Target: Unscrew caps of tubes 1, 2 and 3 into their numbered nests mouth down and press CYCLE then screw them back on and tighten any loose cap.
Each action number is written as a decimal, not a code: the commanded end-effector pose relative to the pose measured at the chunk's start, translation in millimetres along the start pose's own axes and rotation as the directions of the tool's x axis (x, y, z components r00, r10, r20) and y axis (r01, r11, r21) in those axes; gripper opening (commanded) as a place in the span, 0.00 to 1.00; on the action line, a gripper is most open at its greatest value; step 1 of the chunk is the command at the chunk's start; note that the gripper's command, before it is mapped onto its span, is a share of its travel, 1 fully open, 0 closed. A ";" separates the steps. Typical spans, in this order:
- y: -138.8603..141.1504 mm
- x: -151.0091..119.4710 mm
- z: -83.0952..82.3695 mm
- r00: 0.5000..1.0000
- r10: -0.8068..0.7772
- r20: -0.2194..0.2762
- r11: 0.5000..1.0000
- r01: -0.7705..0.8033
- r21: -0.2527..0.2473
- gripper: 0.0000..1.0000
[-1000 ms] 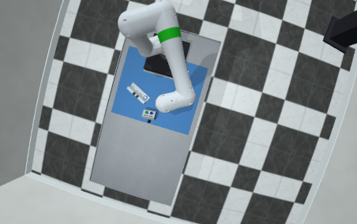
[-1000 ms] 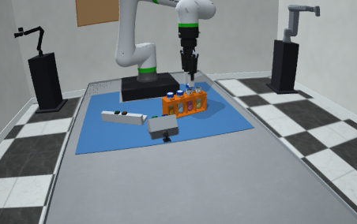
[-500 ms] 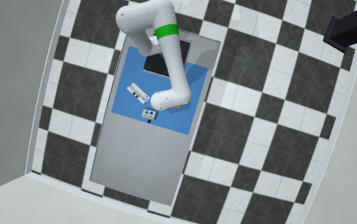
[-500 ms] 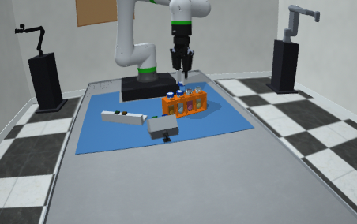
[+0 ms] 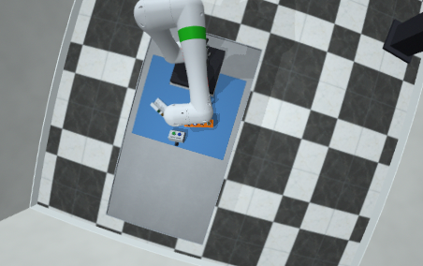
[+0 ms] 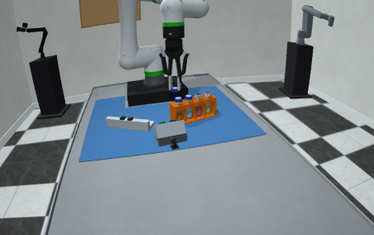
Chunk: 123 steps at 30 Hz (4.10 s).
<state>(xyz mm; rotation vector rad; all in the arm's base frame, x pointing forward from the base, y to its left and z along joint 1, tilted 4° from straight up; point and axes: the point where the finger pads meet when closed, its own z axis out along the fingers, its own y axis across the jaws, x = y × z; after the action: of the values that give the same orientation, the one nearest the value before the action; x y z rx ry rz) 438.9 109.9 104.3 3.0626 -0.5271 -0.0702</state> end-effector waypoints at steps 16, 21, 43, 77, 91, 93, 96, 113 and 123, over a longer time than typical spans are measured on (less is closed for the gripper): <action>113.3 53.4 1.8 1.000 -0.019 0.015 1.000 0.019 0.009 0.00; 143.5 67.7 2.3 1.000 -0.019 0.015 1.000 0.019 0.009 0.00; 175.7 82.3 52.8 1.000 -0.019 0.015 1.000 0.019 0.009 0.00; 174.9 81.4 133.8 1.000 -0.019 0.015 1.000 0.019 0.009 0.00; 174.8 81.2 139.8 1.000 -0.019 0.015 1.000 0.019 0.009 0.00; 174.8 81.2 140.8 1.000 -0.019 0.015 1.000 0.019 0.009 0.00; 174.8 81.2 140.8 1.000 -0.019 0.015 1.000 0.019 0.009 0.00; 174.9 81.3 130.8 1.000 -0.019 0.015 1.000 0.019 0.009 0.29; 175.3 81.9 90.8 1.000 -0.019 0.015 1.000 0.019 0.009 0.29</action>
<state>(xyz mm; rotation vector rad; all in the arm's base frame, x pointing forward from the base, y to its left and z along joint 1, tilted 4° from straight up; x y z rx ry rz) 452.1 -85.0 4.1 3.0783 -0.5004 -0.0912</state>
